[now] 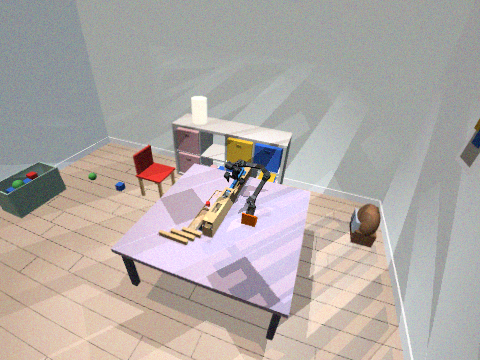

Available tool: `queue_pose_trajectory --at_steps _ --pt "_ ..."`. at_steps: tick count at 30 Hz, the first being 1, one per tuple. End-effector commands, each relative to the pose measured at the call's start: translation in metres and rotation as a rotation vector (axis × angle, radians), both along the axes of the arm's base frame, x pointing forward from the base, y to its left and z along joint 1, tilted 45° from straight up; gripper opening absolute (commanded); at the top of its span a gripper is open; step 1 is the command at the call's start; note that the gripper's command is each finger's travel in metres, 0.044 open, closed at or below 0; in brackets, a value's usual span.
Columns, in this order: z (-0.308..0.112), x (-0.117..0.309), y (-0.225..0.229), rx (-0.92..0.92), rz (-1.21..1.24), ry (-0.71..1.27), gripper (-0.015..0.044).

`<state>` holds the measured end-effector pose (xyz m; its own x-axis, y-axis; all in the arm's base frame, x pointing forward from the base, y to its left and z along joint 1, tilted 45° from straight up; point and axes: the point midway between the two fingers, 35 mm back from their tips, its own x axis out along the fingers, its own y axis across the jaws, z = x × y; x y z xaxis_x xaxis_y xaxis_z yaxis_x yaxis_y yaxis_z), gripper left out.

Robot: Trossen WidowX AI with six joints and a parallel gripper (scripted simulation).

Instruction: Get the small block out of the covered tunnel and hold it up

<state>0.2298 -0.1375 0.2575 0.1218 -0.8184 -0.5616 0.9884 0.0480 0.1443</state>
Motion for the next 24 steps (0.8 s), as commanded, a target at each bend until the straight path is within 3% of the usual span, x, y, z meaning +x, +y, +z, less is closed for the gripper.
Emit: queue_pose_trajectory --at_steps 1,24 --pt "0.008 0.000 0.001 -0.027 -0.021 -0.008 0.0440" --pt "-0.013 -0.001 -0.021 -0.026 -0.022 -0.009 0.0440"
